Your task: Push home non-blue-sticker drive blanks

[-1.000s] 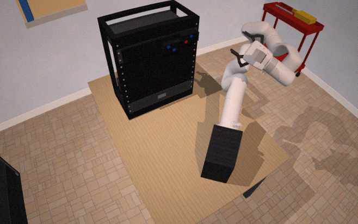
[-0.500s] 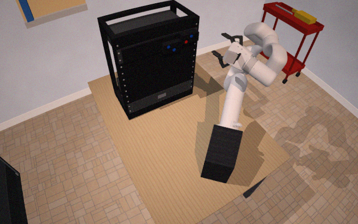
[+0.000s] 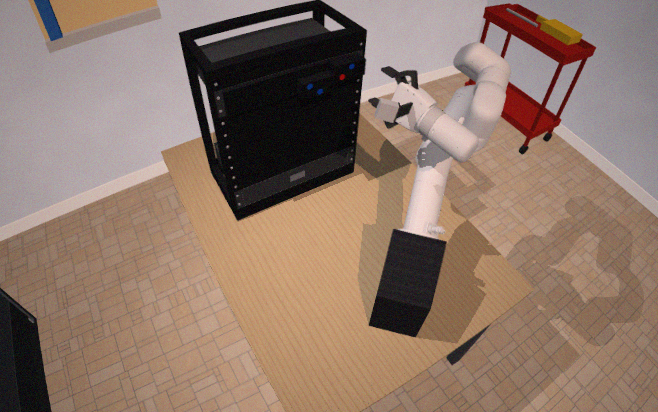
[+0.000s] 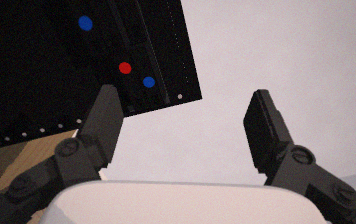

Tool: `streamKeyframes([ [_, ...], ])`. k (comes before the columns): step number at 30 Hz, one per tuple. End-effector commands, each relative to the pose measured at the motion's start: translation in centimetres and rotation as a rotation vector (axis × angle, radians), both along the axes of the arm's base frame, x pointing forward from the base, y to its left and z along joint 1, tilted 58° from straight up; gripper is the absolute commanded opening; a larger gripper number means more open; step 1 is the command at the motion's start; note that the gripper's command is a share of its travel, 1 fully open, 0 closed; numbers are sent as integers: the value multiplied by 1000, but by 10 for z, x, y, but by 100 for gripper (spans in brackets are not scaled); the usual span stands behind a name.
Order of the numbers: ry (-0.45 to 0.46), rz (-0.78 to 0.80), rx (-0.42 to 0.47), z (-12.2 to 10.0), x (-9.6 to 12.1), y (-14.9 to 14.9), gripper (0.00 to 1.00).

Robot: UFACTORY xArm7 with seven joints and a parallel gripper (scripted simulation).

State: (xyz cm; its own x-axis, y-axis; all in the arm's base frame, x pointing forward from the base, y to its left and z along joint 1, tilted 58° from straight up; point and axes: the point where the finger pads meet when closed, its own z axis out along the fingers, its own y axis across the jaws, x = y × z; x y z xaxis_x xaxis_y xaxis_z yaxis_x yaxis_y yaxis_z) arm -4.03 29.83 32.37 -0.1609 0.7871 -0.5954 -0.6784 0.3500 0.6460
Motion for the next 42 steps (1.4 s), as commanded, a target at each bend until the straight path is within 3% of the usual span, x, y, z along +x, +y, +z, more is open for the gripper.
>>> streamKeyframes([
  [1, -30, -63, 1, -1, 23, 0, 100],
  [20, -103, -215, -18, -2, 79, -10, 100],
  [42, -145, -302, -34, -3, 109, -21, 100],
])
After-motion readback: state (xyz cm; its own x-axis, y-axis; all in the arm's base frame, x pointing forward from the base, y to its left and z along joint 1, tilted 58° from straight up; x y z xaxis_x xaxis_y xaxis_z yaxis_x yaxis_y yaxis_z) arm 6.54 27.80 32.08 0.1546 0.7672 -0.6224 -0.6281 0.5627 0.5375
